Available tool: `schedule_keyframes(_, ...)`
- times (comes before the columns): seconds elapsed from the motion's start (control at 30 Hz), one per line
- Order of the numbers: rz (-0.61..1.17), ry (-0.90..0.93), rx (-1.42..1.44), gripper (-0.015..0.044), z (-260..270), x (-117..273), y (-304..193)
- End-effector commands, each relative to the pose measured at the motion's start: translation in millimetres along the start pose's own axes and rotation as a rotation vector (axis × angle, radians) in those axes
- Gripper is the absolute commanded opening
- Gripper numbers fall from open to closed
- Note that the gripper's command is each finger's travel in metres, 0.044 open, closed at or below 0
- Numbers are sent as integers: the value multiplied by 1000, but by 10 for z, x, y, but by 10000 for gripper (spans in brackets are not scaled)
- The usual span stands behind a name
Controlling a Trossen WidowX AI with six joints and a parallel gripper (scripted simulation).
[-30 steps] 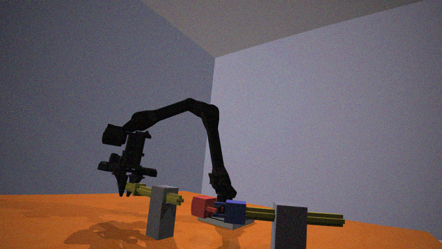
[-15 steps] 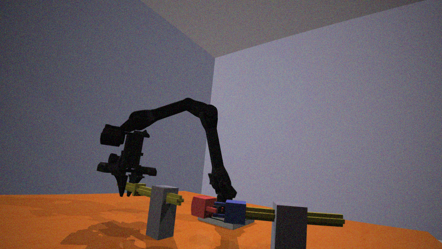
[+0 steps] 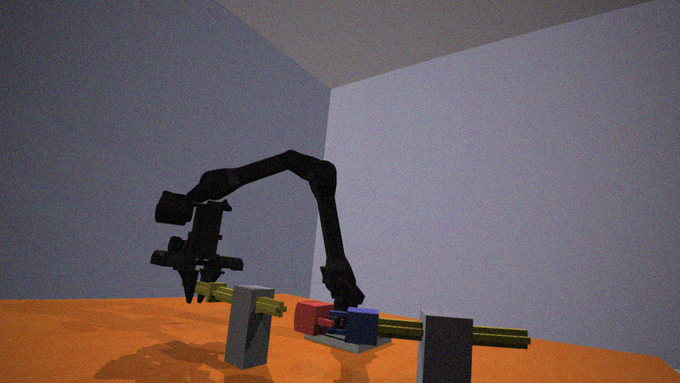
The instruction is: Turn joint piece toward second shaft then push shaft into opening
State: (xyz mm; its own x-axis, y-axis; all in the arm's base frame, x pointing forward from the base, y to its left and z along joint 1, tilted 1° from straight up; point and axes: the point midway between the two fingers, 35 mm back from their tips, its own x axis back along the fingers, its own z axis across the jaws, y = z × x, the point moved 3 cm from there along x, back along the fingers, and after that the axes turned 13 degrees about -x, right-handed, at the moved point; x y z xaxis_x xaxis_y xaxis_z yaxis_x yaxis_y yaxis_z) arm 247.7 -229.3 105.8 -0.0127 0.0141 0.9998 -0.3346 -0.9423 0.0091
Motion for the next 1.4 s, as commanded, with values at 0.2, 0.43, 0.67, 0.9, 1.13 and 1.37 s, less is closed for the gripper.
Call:
schedule_keyframes(0.2, -2, -7, -5, 0, -29, -7, -151)
schedule_keyframes(0.43, -2, -8, -5, 0, -51, -8, -251)
schedule_keyframes(0.67, -1, -9, -5, 0, -73, -9, -351)
schedule_keyframes(0.9, -1, -9, -5, 0, -95, -10, -450)
schedule_keyframes(1.13, 0, -9, -5, 0, -118, -10, -552)
schedule_keyframes(1.37, 1, -10, -5, 0, -142, -11, -663)
